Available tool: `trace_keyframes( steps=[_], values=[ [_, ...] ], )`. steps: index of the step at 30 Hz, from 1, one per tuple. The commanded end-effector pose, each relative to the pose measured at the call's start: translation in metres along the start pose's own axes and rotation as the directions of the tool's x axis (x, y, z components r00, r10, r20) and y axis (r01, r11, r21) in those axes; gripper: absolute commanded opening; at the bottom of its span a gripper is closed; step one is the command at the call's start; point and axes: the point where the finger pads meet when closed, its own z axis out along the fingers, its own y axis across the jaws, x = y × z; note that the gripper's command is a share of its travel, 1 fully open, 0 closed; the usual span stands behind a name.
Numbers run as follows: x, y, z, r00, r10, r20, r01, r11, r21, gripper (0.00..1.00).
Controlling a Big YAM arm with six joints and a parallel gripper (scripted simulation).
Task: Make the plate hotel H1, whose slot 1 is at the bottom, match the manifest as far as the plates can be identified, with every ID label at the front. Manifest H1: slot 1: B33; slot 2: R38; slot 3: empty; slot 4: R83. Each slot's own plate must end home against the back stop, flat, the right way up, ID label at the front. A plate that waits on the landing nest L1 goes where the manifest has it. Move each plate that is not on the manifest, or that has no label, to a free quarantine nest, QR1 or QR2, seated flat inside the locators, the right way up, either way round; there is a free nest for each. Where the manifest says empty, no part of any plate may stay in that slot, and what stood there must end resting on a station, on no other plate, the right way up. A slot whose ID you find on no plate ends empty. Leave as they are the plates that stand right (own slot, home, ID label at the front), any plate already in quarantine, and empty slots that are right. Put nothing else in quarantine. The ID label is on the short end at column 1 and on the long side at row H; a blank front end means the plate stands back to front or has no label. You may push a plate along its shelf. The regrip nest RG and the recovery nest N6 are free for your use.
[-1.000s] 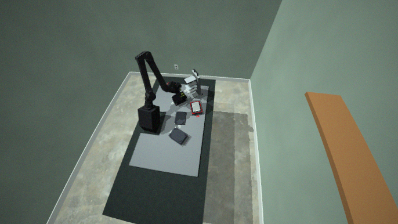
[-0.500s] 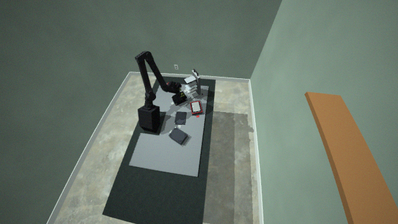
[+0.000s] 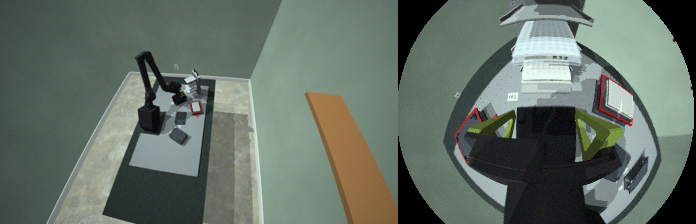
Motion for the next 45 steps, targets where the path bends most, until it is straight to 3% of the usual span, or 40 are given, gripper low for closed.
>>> trace_keyframes(
  steps=[1, 7, 10, 24, 27, 45],
  values=[
    [-0.009, 0.001, 0.001, 1.000, -0.002, 0.021, 0.002, 1.000, -0.002, 1.00],
    [-0.006, -0.003, -0.003, 1.000, -0.007, 0.014, 0.007, 1.000, 0.009, 1.00],
    [-0.006, 0.007, -0.008, 0.999, -0.008, 0.035, 0.009, 1.000, -0.019, 1.00],
    [0.005, 0.006, -0.021, 0.999, 0.005, 0.039, -0.004, 1.000, -0.017, 1.00],
    [0.014, 0.001, -0.027, 1.000, 0.006, 0.008, -0.006, 1.000, -0.002, 1.00],
    [0.017, 0.001, -0.053, 1.000, 0.005, 0.007, -0.005, 1.000, -0.002, 1.00]
  ],
)
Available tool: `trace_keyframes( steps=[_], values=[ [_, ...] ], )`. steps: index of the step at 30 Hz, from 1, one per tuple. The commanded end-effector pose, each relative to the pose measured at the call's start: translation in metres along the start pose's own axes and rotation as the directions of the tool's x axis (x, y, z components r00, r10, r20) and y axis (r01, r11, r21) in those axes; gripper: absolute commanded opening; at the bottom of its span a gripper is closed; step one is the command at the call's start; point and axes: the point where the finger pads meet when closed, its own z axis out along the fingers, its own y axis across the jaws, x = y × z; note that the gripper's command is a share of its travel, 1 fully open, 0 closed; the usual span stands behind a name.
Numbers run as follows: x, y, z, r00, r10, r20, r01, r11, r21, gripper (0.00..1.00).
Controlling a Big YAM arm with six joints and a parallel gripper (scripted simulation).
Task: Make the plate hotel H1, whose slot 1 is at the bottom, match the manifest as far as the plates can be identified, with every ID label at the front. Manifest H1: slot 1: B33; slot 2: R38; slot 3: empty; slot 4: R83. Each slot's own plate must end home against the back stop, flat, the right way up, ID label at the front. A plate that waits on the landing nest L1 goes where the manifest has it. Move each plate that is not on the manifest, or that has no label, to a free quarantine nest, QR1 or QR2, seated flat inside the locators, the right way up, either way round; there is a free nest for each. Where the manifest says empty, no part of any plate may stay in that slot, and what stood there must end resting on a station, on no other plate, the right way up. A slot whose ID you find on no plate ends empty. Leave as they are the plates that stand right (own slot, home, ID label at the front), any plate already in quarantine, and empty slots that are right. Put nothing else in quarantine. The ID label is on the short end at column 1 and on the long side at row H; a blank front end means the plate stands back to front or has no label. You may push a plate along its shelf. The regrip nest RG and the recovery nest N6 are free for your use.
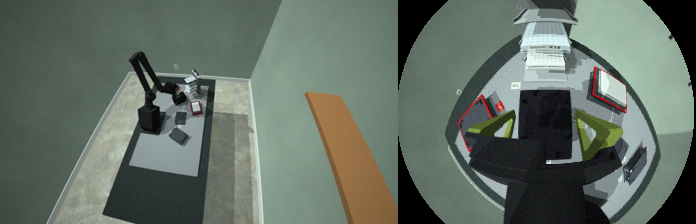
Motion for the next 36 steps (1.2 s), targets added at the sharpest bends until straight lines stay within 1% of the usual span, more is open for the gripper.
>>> trace_keyframes(
  steps=[1, 10, 12, 13, 15, 21, 22, 24, 27, 29, 30, 32, 36],
  values=[
    [-0.002, 0.003, -0.007, 1.000, 0.009, 0.007, -0.009, 1.000, -0.005, 1.00],
    [-0.001, 0.002, -0.022, 1.000, 0.008, 0.006, -0.008, 1.000, -0.005, 1.00],
    [-0.001, 0.002, -0.022, 1.000, 0.008, 0.006, -0.008, 1.000, -0.005, 1.00],
    [-0.008, 0.006, -0.020, 1.000, 0.008, 0.020, -0.008, 1.000, -0.011, 1.00],
    [0.000, 0.002, -0.026, 1.000, 0.008, 0.006, -0.008, 1.000, -0.005, 1.00],
    [0.000, 0.002, -0.036, 1.000, 0.008, 0.006, -0.008, 1.000, -0.005, 1.00],
    [-0.012, 0.001, -0.036, 1.000, 0.007, 0.026, -0.007, 1.000, 0.000, 1.00],
    [-0.026, 0.005, -0.038, 0.999, -0.007, 0.041, 0.007, 1.000, -0.006, 1.00],
    [-0.035, 0.005, -0.046, 0.999, -0.008, 0.043, 0.008, 1.000, -0.007, 1.00],
    [-0.035, 0.005, -0.046, 0.999, -0.008, 0.043, 0.008, 1.000, -0.007, 1.00],
    [-0.031, 0.003, -0.050, 0.999, -0.008, 0.033, 0.008, 1.000, -0.002, 1.00],
    [-0.046, 0.007, -0.054, 0.999, -0.009, 0.049, 0.010, 1.000, -0.009, 1.00],
    [-0.058, 0.009, -0.065, 0.998, -0.011, 0.054, 0.012, 1.000, -0.011, 1.00]
  ],
)
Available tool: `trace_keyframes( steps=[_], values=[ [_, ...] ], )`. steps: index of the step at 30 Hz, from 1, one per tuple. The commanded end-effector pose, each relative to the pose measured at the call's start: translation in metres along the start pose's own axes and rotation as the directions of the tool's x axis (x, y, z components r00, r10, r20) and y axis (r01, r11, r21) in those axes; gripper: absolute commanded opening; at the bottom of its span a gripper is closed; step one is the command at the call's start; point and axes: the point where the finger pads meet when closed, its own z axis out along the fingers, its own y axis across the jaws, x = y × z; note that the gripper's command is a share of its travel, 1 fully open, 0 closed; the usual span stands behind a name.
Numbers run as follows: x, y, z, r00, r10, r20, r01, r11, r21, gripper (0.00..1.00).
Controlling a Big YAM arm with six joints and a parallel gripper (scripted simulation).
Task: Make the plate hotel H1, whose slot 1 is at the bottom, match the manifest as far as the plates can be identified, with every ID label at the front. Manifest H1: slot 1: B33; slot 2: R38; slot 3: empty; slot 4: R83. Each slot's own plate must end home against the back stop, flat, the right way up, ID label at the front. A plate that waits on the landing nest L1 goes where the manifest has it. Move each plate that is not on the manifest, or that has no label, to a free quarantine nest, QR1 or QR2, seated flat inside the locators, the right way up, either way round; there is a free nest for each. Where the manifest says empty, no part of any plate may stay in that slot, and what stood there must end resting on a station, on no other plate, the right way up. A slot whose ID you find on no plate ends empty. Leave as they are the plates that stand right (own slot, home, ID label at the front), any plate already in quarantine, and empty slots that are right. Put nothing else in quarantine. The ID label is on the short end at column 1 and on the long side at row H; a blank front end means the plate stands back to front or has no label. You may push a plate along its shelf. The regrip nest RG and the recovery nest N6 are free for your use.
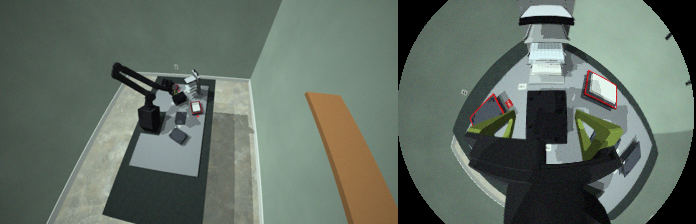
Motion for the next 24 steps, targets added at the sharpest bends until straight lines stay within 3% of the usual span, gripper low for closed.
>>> trace_keyframes(
  steps=[1, 8, 11, 24],
  values=[
    [-0.037, 0.007, -0.007, 0.998, -0.018, 0.054, 0.018, 1.000, -0.001, 1.00],
    [-0.057, 0.009, -0.027, 0.998, -0.022, 0.060, 0.022, 1.000, -0.003, 1.00],
    [-0.052, 0.006, -0.030, 0.999, -0.021, 0.049, 0.021, 1.000, 0.001, 1.00],
    [-0.091, 0.012, -0.068, 0.997, -0.032, 0.066, 0.032, 0.999, -0.002, 1.00]
  ],
)
